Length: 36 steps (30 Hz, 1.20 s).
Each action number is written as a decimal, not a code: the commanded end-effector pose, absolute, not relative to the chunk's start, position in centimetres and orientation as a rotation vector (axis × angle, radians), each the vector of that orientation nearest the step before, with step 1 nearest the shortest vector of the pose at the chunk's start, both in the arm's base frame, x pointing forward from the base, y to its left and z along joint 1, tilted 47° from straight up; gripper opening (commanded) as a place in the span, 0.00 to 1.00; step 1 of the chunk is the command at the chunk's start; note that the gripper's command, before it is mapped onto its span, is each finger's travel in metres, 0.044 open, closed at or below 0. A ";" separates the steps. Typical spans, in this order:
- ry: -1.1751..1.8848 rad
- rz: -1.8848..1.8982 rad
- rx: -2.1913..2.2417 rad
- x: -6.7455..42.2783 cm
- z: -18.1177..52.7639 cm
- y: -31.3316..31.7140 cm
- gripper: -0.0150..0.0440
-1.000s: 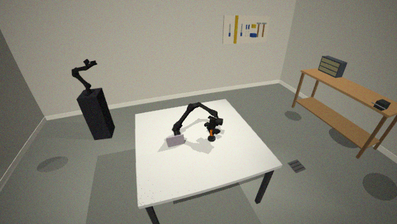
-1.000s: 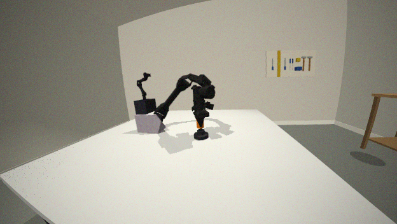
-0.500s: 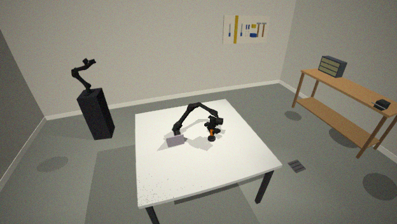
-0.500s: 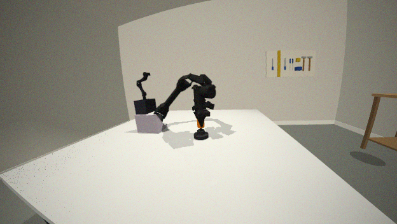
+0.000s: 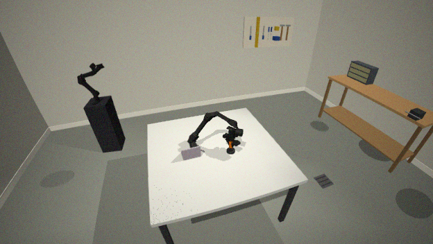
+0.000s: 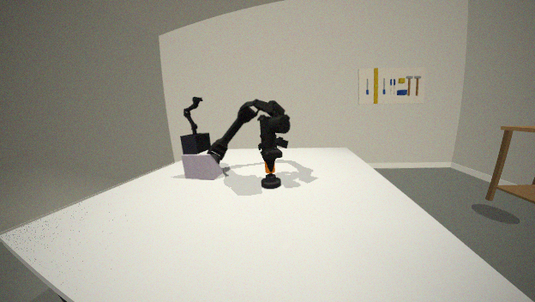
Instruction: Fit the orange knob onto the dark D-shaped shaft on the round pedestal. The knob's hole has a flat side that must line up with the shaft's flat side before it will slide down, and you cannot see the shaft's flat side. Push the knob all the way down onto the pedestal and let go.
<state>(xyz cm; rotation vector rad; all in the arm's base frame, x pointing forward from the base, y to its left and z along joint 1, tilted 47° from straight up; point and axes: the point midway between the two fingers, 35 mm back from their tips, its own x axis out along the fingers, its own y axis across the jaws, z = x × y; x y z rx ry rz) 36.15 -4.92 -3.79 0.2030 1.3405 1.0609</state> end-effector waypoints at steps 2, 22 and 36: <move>1.338 1.060 0.200 36.2 -3.8 -4.9 0.25; 1.217 1.191 0.044 36.7 -3.3 -5.1 0.25; 1.217 1.191 0.044 36.3 -3.6 -5.0 0.25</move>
